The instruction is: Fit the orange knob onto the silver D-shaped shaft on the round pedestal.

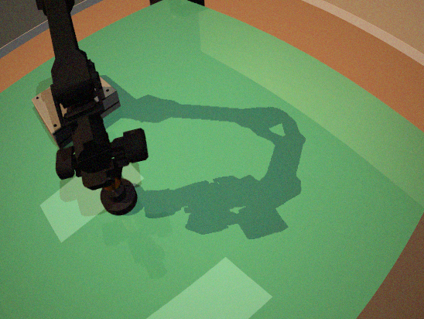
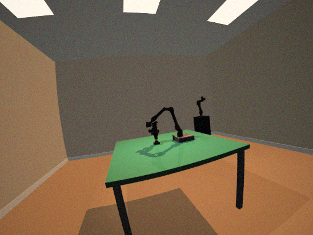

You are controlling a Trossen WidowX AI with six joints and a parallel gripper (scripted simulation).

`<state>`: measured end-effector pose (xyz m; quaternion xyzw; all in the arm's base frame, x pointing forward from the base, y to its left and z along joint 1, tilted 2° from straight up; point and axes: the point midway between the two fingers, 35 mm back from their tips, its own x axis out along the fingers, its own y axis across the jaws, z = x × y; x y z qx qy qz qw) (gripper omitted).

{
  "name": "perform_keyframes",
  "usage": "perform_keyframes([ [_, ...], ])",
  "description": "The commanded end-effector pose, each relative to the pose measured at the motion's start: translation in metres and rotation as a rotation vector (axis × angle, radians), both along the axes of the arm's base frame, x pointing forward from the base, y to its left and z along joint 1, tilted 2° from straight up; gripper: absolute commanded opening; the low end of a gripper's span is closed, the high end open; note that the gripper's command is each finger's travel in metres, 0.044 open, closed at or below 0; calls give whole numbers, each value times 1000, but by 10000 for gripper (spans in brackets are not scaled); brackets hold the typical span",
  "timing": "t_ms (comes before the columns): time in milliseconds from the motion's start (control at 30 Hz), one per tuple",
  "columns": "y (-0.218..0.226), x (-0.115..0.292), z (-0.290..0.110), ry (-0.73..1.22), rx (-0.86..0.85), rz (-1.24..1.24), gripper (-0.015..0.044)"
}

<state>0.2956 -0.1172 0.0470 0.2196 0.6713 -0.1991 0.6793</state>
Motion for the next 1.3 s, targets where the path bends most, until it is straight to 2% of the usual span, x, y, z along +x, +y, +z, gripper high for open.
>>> perform_keyframes([
  [0,-1,2,1,1,1,-112,0],
  [1267,-1,1,1,3,2,-179,0],
])
